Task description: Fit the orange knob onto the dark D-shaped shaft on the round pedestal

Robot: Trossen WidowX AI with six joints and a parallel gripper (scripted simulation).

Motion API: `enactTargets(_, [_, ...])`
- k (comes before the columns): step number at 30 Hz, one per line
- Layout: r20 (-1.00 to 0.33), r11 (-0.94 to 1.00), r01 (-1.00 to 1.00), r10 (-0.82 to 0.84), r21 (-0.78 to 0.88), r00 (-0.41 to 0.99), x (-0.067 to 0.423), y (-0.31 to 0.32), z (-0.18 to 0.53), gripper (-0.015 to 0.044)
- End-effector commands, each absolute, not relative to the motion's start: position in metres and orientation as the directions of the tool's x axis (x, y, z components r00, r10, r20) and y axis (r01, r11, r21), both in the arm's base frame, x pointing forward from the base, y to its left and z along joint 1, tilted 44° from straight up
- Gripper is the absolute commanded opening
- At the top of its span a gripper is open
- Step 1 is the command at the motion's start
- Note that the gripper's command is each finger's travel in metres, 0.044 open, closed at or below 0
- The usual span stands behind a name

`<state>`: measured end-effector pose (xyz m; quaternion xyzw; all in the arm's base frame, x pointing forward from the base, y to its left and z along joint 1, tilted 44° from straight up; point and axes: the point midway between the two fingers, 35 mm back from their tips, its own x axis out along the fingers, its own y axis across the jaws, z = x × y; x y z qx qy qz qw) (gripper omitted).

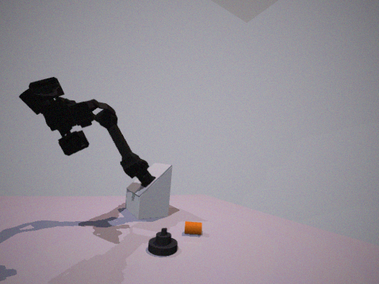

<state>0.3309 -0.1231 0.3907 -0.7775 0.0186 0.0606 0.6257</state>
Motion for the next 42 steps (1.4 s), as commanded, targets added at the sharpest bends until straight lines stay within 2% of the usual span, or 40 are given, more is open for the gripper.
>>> enactTargets(1, [-0.12,-0.214,-0.106,0.057,-0.971,0.991,0.333,-0.121,0.389,0.0426])
enactTargets(4, [-0.176,-0.15,-0.154,0.149,-0.977,0.973,0.355,-0.096,0.362,0.044])
enactTargets(11, [-0.441,0.147,-0.456,0.126,-0.878,0.889,0.402,-0.08,0.268,0.044])
enactTargets(17, [-0.721,0.364,-0.694,0.081,-0.622,0.689,0.42,-0.043,0.159,0.044])
enactTargets(24, [-0.932,0.503,-0.793,-0.079,-0.343,0.353,0.395,0.005,0.04,0.044])
enactTargets(29, [-0.941,0.537,-0.798,-0.319,-0.275,0.11,0.35,0.032,-0.033,0.044])
enactTargets(32, [-0.855,0.497,-0.806,-0.517,-0.321,0.021,0.31,0.04,-0.066,0.044])
enactTargets(34, [-0.766,0.434,-0.818,-0.642,-0.378,0.013,0.286,0.041,-0.081,0.044])
enactTargets(36, [-0.727,0.402,-0.823,-0.687,-0.402,0.02,0.277,0.041,-0.085,0.044])
enactTargets(42, [-0.726,0.401,-0.823,-0.687,-0.403,0.02,0.28,0.043,-0.086,0.044])
